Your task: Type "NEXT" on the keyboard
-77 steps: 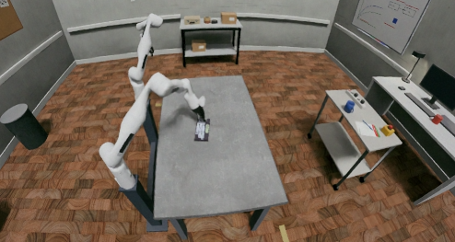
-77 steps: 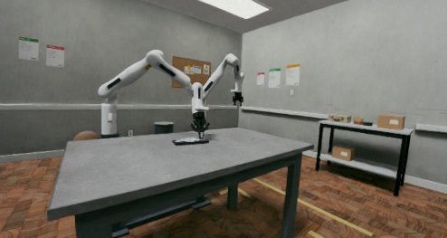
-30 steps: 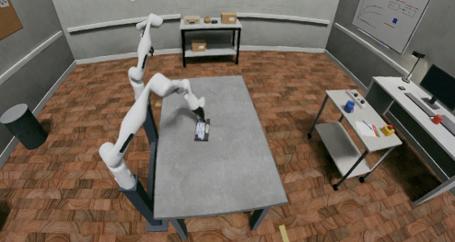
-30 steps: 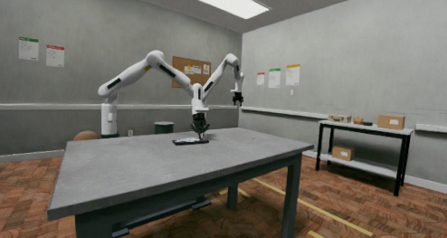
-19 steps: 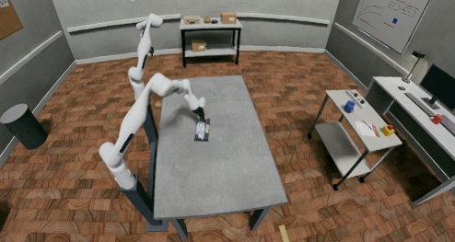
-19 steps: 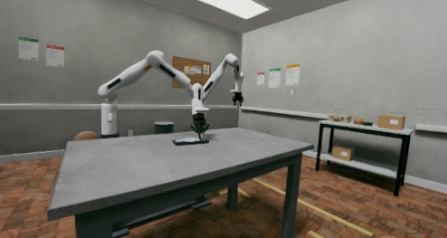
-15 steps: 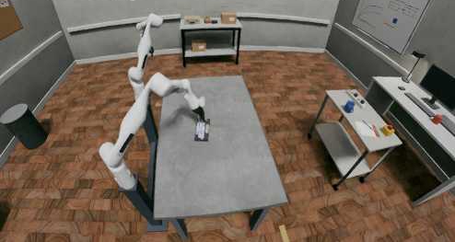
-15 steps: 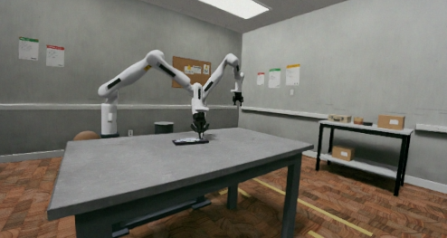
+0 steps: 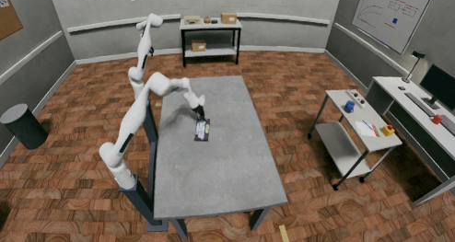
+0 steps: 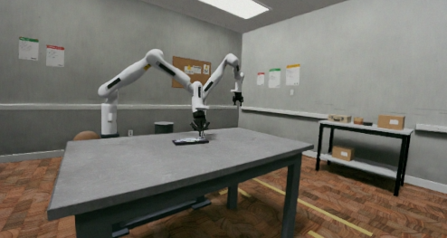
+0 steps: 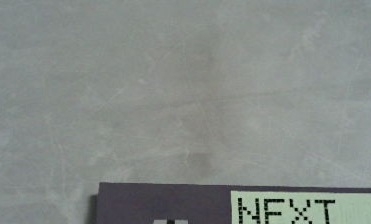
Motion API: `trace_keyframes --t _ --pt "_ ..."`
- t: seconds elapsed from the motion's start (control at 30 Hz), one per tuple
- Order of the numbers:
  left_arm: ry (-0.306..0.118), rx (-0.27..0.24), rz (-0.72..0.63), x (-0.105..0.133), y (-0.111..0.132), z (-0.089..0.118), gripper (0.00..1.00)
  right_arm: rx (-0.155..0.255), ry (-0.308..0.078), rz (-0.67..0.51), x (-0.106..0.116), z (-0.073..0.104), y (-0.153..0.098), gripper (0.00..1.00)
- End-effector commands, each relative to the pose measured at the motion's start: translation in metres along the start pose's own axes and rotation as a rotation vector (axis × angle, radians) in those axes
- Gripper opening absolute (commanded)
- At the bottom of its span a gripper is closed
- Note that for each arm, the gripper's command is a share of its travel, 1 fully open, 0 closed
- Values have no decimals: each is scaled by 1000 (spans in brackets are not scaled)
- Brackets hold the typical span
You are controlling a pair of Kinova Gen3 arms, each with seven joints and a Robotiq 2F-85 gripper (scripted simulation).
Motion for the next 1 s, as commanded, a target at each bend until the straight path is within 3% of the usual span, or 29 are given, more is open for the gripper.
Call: trace_keyframes --t 0.0,0.33,0.97 --pt "2 -4 16 0 0 0 1000 -2 -1 -2 -5 9 -1 99" --pt "2 -4 16 0 0 0 1000 -2 0 -4 -11 21 -1 99" --pt "2 -4 16 0 0 0 1000 0 0 -3 -10 20 0 99"
Point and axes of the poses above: on each arm, the point where the finger pads meet when closed, its own z axis back along the fingers, its own y axis across the jaws, x = y × z, the point moved 1 cm from there along z, back along the fingers, and after that the axes turned 3 degrees about -z, right-handed, at the moved point
